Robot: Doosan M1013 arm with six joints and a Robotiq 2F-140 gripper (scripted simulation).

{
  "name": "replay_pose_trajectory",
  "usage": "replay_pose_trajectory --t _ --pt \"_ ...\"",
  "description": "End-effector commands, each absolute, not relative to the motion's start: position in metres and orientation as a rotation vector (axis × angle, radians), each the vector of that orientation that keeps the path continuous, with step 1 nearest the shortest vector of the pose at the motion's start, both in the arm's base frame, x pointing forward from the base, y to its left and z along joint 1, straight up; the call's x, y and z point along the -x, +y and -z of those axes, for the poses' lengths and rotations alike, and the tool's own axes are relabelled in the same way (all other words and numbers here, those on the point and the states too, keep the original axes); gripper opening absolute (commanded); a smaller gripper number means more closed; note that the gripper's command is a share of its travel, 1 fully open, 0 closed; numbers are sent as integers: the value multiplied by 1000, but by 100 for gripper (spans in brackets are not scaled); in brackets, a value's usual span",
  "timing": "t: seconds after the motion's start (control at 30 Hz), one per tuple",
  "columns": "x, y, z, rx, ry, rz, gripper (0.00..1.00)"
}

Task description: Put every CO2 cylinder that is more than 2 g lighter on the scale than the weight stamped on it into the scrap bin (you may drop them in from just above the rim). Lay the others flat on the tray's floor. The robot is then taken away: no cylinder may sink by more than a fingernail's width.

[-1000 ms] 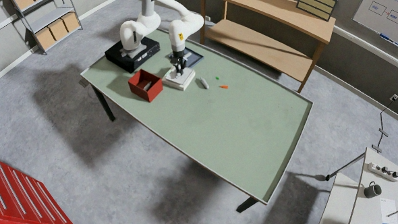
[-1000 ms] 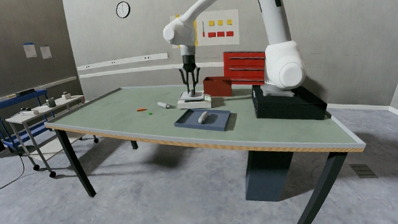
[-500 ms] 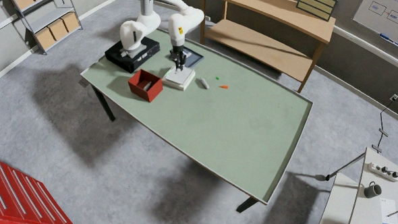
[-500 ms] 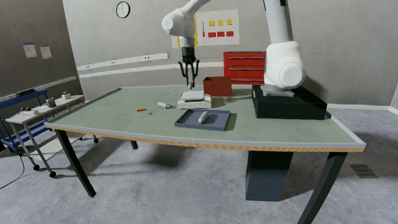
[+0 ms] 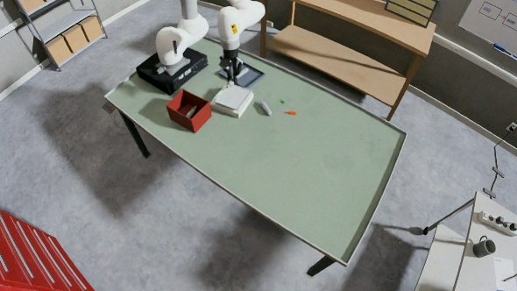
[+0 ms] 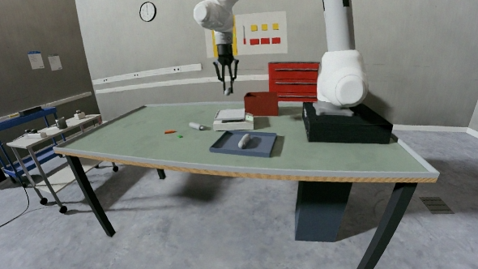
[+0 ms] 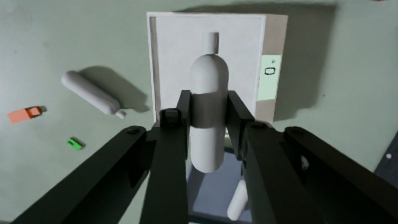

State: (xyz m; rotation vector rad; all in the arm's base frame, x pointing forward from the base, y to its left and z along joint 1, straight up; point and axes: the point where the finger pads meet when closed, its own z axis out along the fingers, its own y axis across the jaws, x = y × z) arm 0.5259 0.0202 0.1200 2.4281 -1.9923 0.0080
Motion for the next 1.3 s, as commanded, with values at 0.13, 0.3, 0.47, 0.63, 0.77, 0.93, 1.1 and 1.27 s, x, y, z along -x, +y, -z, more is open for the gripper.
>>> replay_pose_trajectory --t 0.13,0.3,0.47,0.63,0.77,0.93,1.1,1.27 --pt "-526 20 -121 -2429 -1993 -9 10" --pt "-526 17 -121 -2429 -1993 -9 10" --pt "-503 -55 -122 -2429 -1993 -9 10" --pt "-465 -118 -122 -2428 -1993 -9 10" --pt "-430 -164 -121 -2428 -1993 -9 10" --pt "-395 -214 -121 -2428 -1993 -9 10" --pt "-391 -221 -121 -2428 -1993 -9 10" --pt "-391 -221 -118 -2428 -1993 -9 10"
